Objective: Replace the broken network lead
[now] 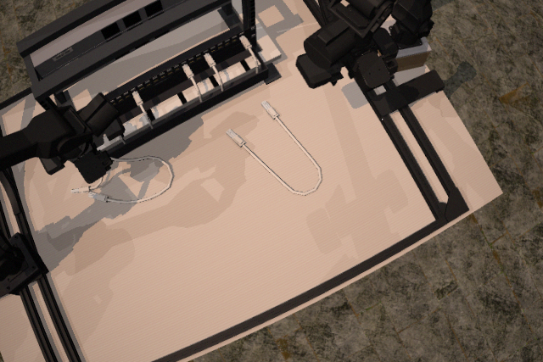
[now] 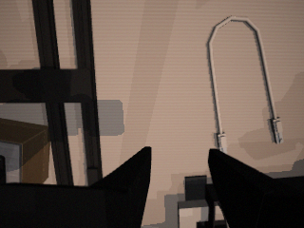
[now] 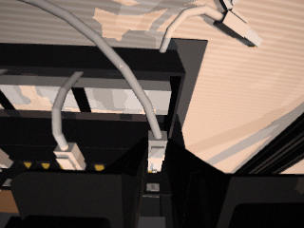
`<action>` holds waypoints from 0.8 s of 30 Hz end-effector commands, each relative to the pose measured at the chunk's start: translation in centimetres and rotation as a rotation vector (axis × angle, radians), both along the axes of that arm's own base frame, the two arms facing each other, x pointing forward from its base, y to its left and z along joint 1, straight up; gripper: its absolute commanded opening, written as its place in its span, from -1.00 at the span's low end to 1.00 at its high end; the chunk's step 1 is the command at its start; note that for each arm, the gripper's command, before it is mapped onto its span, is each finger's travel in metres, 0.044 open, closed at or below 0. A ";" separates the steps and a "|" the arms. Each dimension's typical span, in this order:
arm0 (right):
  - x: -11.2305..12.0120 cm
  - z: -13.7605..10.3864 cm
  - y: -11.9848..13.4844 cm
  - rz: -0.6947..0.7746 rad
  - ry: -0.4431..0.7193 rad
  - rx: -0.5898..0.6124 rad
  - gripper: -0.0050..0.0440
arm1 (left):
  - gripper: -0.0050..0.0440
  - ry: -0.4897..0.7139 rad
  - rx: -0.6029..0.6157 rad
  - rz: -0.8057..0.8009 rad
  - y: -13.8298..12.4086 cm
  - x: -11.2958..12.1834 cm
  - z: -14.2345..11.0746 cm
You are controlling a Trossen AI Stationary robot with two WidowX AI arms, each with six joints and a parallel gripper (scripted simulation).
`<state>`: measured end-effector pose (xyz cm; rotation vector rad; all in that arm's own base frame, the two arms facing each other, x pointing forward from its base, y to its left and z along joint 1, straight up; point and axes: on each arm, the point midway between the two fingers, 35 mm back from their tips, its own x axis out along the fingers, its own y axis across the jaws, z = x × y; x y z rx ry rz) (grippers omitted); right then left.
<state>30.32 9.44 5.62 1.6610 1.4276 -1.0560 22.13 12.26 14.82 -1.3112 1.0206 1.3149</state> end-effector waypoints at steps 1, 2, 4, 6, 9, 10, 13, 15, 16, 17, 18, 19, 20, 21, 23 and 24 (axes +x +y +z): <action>0.1 0.0 0.0 -0.002 -0.002 -0.005 -0.58 | -0.08 0.000 0.000 0.000 0.0 0.0 0.0; 0.1 0.0 0.0 -0.002 -0.002 -0.005 -0.58 | -0.08 0.000 0.000 0.000 0.0 0.0 0.0; 0.1 0.0 0.0 -0.002 -0.002 -0.005 -0.58 | -0.08 0.000 0.000 0.000 0.0 0.0 0.0; 0.1 0.0 0.0 -0.002 -0.002 -0.005 -0.58 | -0.08 0.000 0.000 0.000 0.0 0.0 0.0; 0.1 0.0 0.0 -0.002 -0.002 -0.005 -0.58 | -0.08 0.000 0.000 0.000 0.0 0.0 0.0; 0.1 0.0 0.0 -0.002 -0.002 -0.005 -0.58 | -0.08 0.000 0.000 0.000 0.0 0.0 0.0; 0.2 0.0 0.4 -0.002 -0.002 -0.005 -0.58 | -0.08 0.000 0.000 0.000 0.0 0.0 0.0; 0.2 0.0 0.4 -0.002 -0.002 -0.005 -0.58 | -0.08 0.000 0.000 0.000 0.0 0.0 0.0; 0.2 0.0 0.4 -0.002 -0.002 -0.005 -0.58 | -0.08 0.000 0.000 0.000 0.0 0.0 0.0; 0.2 0.0 0.4 -0.002 -0.002 -0.005 -0.58 | -0.08 0.000 0.000 0.000 0.0 0.0 0.0; 0.2 0.0 0.4 -0.002 -0.002 -0.005 -0.58 | -0.08 0.000 0.000 0.000 0.0 0.0 0.0; 0.2 0.0 0.4 -0.002 -0.002 -0.005 -0.58 | -0.08 0.000 0.000 0.000 0.0 0.0 0.0; 0.2 0.0 0.4 -0.002 -0.002 -0.005 -0.58 | -0.08 0.000 0.000 0.000 0.0 0.0 0.0; 0.2 0.0 0.4 -0.002 -0.002 -0.005 -0.58 | -0.08 0.000 0.000 0.000 0.0 0.0 0.0; 0.2 0.0 0.4 -0.002 -0.002 -0.005 -0.58 | -0.08 0.000 0.000 0.000 0.0 0.0 0.0; 0.2 0.0 0.4 -0.002 -0.002 -0.005 -0.58 | -0.08 0.000 0.000 0.000 0.0 0.0 0.0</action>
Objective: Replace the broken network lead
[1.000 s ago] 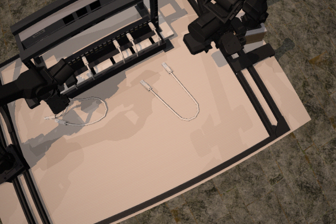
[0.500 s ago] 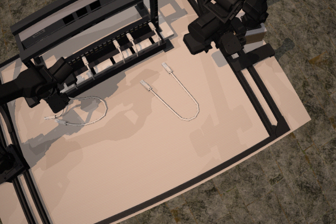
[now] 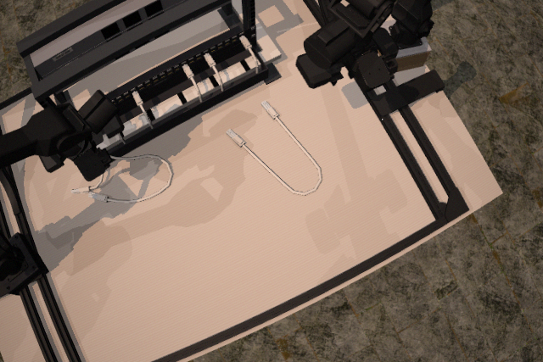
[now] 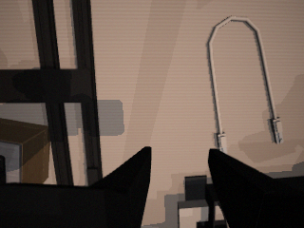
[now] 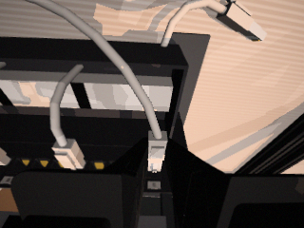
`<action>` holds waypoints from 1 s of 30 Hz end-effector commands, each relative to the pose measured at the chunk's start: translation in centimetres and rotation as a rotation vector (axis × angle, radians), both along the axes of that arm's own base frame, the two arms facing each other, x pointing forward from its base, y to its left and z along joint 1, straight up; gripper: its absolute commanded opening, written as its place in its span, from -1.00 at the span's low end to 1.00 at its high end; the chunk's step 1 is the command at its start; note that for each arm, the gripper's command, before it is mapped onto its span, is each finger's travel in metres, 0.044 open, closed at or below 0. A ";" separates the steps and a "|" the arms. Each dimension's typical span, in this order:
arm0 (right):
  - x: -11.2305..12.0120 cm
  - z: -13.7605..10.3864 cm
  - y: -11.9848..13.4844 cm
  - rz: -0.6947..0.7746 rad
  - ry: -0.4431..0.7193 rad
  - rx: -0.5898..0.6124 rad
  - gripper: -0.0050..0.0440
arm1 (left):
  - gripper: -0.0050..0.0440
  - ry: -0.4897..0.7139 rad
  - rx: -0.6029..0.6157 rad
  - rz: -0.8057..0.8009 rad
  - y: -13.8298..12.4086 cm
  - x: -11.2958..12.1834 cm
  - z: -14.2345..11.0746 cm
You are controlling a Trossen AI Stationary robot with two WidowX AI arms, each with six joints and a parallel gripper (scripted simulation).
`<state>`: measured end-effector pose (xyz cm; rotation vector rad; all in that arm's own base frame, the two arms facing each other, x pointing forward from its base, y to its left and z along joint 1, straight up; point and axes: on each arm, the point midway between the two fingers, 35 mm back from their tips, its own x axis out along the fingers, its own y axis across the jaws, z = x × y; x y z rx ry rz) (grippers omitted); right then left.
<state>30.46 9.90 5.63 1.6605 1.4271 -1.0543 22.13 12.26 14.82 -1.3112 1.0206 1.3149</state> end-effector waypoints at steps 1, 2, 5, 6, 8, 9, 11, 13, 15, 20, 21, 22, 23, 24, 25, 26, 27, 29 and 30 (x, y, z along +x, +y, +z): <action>0.1 0.0 0.0 -0.003 -0.001 -0.005 -0.58 | -0.08 0.000 0.000 0.000 0.0 0.0 0.0; 0.1 0.0 0.0 -0.003 -0.001 -0.005 -0.58 | -0.08 0.000 0.000 0.000 0.0 0.0 0.0; 0.2 0.0 0.4 -0.003 -0.001 -0.005 -0.58 | -0.08 0.000 0.000 0.000 0.0 0.0 0.0; 0.2 0.0 0.4 -0.003 -0.001 -0.005 -0.58 | -0.08 0.000 0.000 0.000 0.0 0.0 0.0; 0.2 0.0 0.4 -0.003 -0.001 -0.005 -0.58 | -0.08 0.000 0.000 0.000 0.0 0.0 0.0; 0.2 0.0 0.4 -0.003 -0.001 -0.005 -0.58 | -0.08 0.000 0.000 0.000 0.0 0.0 0.0; 0.2 0.0 0.4 -0.003 -0.001 -0.005 -0.58 | -0.08 0.000 0.000 0.000 0.0 0.0 0.0; 0.2 0.0 0.4 -0.003 -0.001 -0.005 -0.58 | -0.08 0.000 0.000 0.000 0.0 0.0 0.0; 0.2 0.0 0.4 -0.003 -0.001 -0.005 -0.58 | -0.08 0.000 0.000 0.000 0.0 0.0 0.0; 0.2 0.0 0.4 -0.003 -0.001 -0.005 -0.58 | -0.08 0.000 0.000 0.000 0.0 0.0 0.0; 0.2 0.0 0.4 -0.003 -0.001 -0.005 -0.58 | -0.08 0.000 0.000 0.000 0.0 0.0 0.0; 0.2 0.0 0.8 -0.003 -0.001 -0.005 -0.58 | -0.08 0.000 0.000 0.000 0.0 0.0 0.0; 0.2 0.0 0.8 -0.003 -0.001 -0.005 -0.58 | -0.08 0.000 0.000 0.000 0.0 0.0 0.0; 0.2 0.0 0.8 -0.003 -0.001 -0.005 -0.58 | -0.08 0.000 0.000 0.000 0.0 0.0 0.0; 0.2 0.0 0.8 -0.003 -0.001 -0.005 -0.58 | -0.08 0.000 0.000 0.000 0.0 0.0 0.0; 0.2 0.0 0.8 -0.003 -0.001 -0.005 -0.58 | -0.08 0.000 0.000 0.000 0.0 0.0 0.0; 0.2 0.0 0.8 -0.003 -0.001 -0.005 -0.58 | -0.08 0.000 0.000 0.000 0.0 0.0 0.0; 0.2 0.0 0.8 -0.003 -0.001 -0.005 -0.58 | -0.08 0.000 0.000 0.000 0.0 0.0 0.0; 0.2 0.0 0.8 -0.003 -0.001 -0.005 -0.58 | -0.08 0.000 0.000 0.000 0.0 0.0 0.0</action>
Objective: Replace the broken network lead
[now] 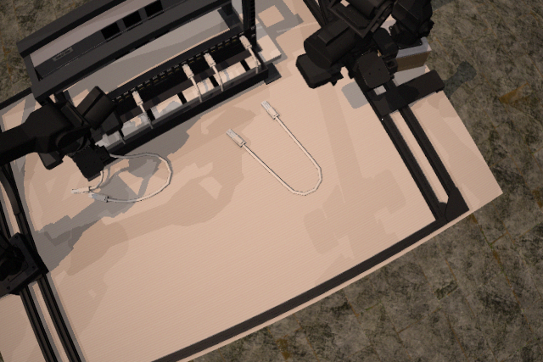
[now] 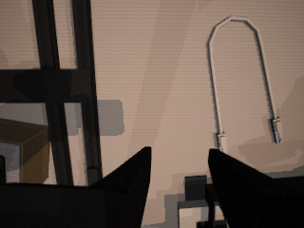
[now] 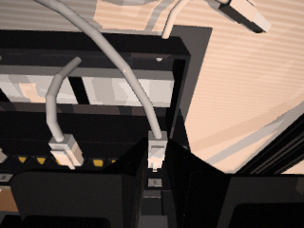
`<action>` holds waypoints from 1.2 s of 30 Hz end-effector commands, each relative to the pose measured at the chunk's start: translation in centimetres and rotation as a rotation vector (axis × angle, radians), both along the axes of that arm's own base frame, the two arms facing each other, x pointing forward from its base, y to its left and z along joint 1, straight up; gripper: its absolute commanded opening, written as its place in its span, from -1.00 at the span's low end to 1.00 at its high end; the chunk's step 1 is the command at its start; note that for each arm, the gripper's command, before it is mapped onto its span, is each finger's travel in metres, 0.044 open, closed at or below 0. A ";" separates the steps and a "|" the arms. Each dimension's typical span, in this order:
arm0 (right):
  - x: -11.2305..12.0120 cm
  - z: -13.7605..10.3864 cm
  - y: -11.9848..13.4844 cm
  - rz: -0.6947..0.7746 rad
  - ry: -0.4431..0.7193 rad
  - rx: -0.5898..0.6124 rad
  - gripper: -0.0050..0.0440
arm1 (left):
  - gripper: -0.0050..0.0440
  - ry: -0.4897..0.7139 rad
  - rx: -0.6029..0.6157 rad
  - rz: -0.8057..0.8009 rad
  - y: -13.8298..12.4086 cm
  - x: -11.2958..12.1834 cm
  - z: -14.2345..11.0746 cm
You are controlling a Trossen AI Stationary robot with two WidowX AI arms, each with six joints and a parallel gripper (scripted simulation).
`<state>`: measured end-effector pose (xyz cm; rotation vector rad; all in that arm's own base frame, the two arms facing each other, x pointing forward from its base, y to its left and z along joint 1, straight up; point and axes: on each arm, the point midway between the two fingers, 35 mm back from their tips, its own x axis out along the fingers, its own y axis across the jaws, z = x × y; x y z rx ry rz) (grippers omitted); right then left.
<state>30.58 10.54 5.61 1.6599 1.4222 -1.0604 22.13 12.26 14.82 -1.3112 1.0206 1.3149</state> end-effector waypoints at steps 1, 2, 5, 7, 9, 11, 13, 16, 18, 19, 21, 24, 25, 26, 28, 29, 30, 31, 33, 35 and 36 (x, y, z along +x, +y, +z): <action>0.1 0.0 0.1 0.001 -0.002 0.000 -0.58 | -0.08 0.000 0.000 0.000 0.0 0.0 0.0; 0.1 0.0 0.1 0.001 -0.002 0.000 -0.58 | -0.08 0.000 0.000 0.000 0.0 0.0 0.0; 0.1 0.0 0.1 0.001 -0.002 0.000 -0.58 | -0.08 0.000 0.000 0.000 0.0 0.0 0.0; 0.1 0.0 0.1 0.001 -0.002 0.000 -0.58 | -0.08 0.000 0.000 0.000 0.0 0.0 0.0; 0.1 0.0 0.5 0.001 -0.002 0.000 -0.58 | -0.08 0.000 0.000 0.000 0.0 0.0 0.0; 0.1 0.0 0.5 0.001 -0.002 0.000 -0.58 | -0.08 0.000 0.000 0.000 0.0 0.0 0.0; 0.1 0.0 0.5 0.001 -0.002 0.000 -0.58 | -0.08 0.000 0.000 0.000 0.0 0.0 0.0; 0.1 0.0 0.5 0.001 -0.002 0.000 -0.58 | -0.08 0.000 0.000 0.000 0.0 0.0 0.0; 0.1 0.0 0.5 0.001 -0.002 0.000 -0.58 | -0.08 0.000 0.000 0.000 0.0 0.0 0.0; 0.1 0.0 0.5 0.001 -0.002 0.000 -0.58 | -0.08 0.000 0.000 0.000 0.0 0.0 0.0; 0.1 0.0 0.5 0.001 -0.002 0.000 -0.58 | -0.08 0.000 0.000 0.000 0.0 0.0 0.0; 0.1 0.0 0.5 0.001 -0.002 0.000 -0.58 | -0.08 0.000 0.000 0.000 0.0 0.0 0.0; 0.1 0.0 0.5 0.001 -0.002 0.000 -0.58 | -0.08 0.000 0.000 0.000 0.0 0.0 0.0; 0.2 0.1 0.9 0.001 -0.002 0.000 -0.58 | -0.08 0.000 0.000 0.000 0.0 0.0 0.0; 0.2 0.1 0.9 0.001 -0.002 0.000 -0.58 | -0.08 0.000 0.000 0.000 0.0 0.0 0.0; 0.2 0.1 0.9 0.001 -0.002 0.000 -0.58 | -0.08 0.000 0.000 0.000 0.0 0.0 0.0; 0.2 0.1 0.9 0.001 -0.002 0.000 -0.58 | -0.08 0.000 0.000 0.000 0.0 0.0 0.0; 0.2 0.1 0.9 0.001 -0.002 0.000 -0.58 | -0.08 0.000 0.000 0.000 0.0 0.0 0.0; 0.2 0.1 0.9 0.001 -0.002 0.000 -0.58 | -0.08 0.000 0.000 0.000 0.0 0.0 0.0; 0.2 0.1 0.9 0.001 -0.002 0.000 -0.58 | -0.08 0.000 0.000 0.000 0.0 0.0 0.0; 0.2 0.1 0.9 0.001 -0.002 0.000 -0.58 | -0.08 0.000 0.000 0.000 0.0 0.0 0.0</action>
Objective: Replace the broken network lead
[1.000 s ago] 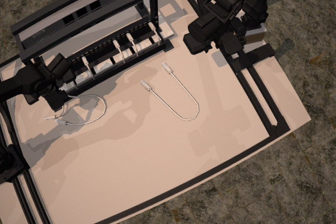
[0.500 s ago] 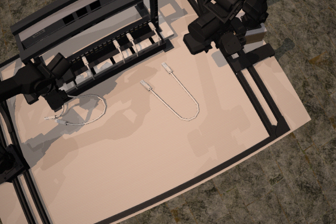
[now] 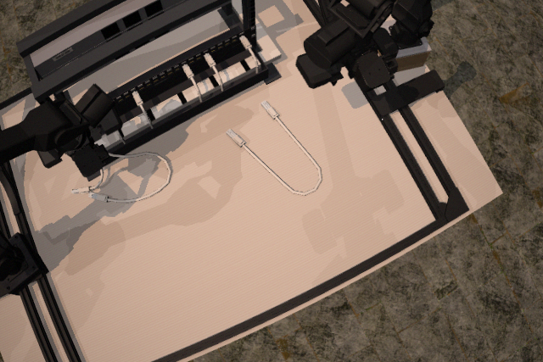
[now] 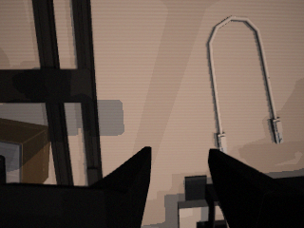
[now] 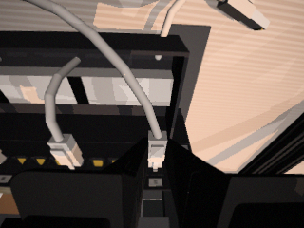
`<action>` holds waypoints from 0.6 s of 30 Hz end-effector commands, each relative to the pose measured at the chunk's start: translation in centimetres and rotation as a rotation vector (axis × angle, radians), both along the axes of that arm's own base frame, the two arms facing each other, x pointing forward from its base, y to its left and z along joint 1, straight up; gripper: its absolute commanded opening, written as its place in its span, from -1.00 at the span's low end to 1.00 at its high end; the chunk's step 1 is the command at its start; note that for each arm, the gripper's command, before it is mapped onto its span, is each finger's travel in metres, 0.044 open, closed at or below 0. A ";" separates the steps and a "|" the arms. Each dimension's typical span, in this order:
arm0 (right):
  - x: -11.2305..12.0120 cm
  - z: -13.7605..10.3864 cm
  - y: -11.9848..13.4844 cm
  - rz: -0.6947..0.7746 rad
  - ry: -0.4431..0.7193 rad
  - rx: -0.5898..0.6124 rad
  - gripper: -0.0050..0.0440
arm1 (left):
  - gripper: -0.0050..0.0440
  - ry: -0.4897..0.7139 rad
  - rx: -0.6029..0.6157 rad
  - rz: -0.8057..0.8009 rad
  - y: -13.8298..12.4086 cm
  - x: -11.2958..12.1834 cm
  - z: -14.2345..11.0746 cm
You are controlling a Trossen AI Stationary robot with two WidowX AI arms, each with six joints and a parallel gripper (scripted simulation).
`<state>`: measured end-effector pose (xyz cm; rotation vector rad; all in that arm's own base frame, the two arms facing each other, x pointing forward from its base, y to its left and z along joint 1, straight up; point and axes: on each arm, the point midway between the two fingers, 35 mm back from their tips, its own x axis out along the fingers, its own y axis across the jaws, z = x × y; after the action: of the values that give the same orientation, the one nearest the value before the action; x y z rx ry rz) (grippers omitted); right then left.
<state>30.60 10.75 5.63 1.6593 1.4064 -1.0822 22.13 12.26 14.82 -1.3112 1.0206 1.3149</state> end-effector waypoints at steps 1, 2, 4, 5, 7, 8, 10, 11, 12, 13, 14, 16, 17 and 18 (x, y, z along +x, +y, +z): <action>0.1 0.0 0.7 0.014 -0.009 0.014 -0.58 | -0.08 0.000 0.000 0.000 0.0 0.0 0.0; 0.1 0.0 0.7 0.014 -0.009 0.014 -0.58 | -0.08 0.000 0.000 0.000 0.0 0.0 0.0; 0.1 0.0 0.7 0.014 -0.009 0.014 -0.58 | -0.08 0.000 0.000 0.000 0.0 0.0 0.0; 0.1 0.0 0.7 0.014 -0.009 0.014 -0.58 | -0.08 0.000 0.000 0.000 0.0 0.0 0.0; 0.2 0.1 1.1 0.014 -0.009 0.014 -0.58 | -0.08 0.000 0.000 0.000 0.0 0.0 0.0; 0.2 0.1 1.1 0.014 -0.009 0.014 -0.58 | -0.08 0.000 0.000 0.000 0.0 0.0 0.0; 0.2 0.1 1.1 0.014 -0.009 0.014 -0.58 | -0.08 0.000 0.000 0.000 0.0 0.0 0.0; 0.2 0.1 1.1 0.014 -0.009 0.014 -0.58 | -0.08 0.000 0.000 0.000 0.0 0.0 0.0; 0.2 0.1 1.1 0.014 -0.009 0.014 -0.58 | -0.08 0.000 0.000 0.000 0.0 0.0 0.0; 0.2 0.1 1.1 0.014 -0.009 0.014 -0.58 | -0.08 0.000 0.000 0.000 0.0 0.0 0.0; 0.2 0.1 1.1 0.014 -0.009 0.014 -0.58 | -0.08 0.000 0.000 0.000 0.0 0.0 0.0; 0.2 0.1 1.1 0.014 -0.009 0.014 -0.58 | -0.08 0.000 0.000 0.000 0.0 0.0 0.0; 0.2 0.1 1.1 0.014 -0.009 0.014 -0.58 | -0.08 0.000 0.000 0.000 0.0 0.0 0.0; 0.2 0.1 1.1 0.014 -0.009 0.014 -0.58 | -0.08 0.000 0.000 0.000 0.0 0.0 0.0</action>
<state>30.69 11.29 5.59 1.6580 1.4089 -1.0786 22.13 12.26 14.82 -1.3112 1.0206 1.3149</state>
